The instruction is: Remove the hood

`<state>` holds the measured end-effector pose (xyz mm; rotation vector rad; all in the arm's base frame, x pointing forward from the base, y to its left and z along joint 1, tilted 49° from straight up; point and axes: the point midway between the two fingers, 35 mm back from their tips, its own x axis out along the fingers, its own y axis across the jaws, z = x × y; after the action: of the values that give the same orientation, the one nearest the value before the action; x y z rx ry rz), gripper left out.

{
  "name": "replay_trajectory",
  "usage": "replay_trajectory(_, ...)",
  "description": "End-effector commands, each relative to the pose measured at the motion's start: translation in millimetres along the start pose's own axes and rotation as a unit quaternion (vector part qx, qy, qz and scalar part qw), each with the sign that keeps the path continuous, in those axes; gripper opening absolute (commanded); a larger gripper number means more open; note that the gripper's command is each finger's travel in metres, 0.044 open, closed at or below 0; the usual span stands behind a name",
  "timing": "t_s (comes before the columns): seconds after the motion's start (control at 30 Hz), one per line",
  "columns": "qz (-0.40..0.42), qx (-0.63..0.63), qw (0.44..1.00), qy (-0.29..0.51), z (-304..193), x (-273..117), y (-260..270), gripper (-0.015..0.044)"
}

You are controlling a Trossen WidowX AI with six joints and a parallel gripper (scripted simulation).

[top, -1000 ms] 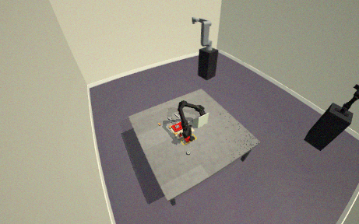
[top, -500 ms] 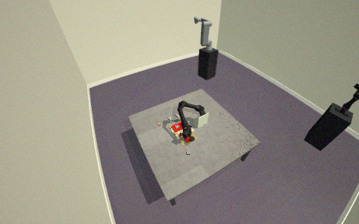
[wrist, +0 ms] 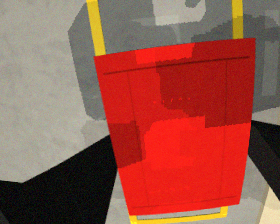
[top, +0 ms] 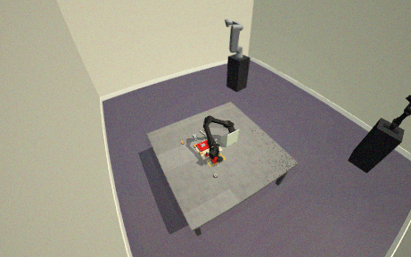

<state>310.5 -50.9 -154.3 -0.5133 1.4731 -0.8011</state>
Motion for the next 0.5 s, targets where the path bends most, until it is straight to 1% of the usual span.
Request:
replay_trajectory(0.0,0.0,0.0,1.0,0.0,0.1,-0.3,0.0,0.042)
replay_trajectory(0.03,0.0,0.0,1.0,0.0,0.1,-0.3,0.0,0.044)
replay_trajectory(0.13,0.001,0.0,1.0,0.0,1.4,-15.9,1.1,0.044)
replay_trajectory(0.3,0.001,0.0,1.0,0.0,0.5,-69.6,1.1,0.044)
replay_trajectory(0.47,0.001,0.0,1.0,0.0,0.3,-72.5,0.9,0.044)
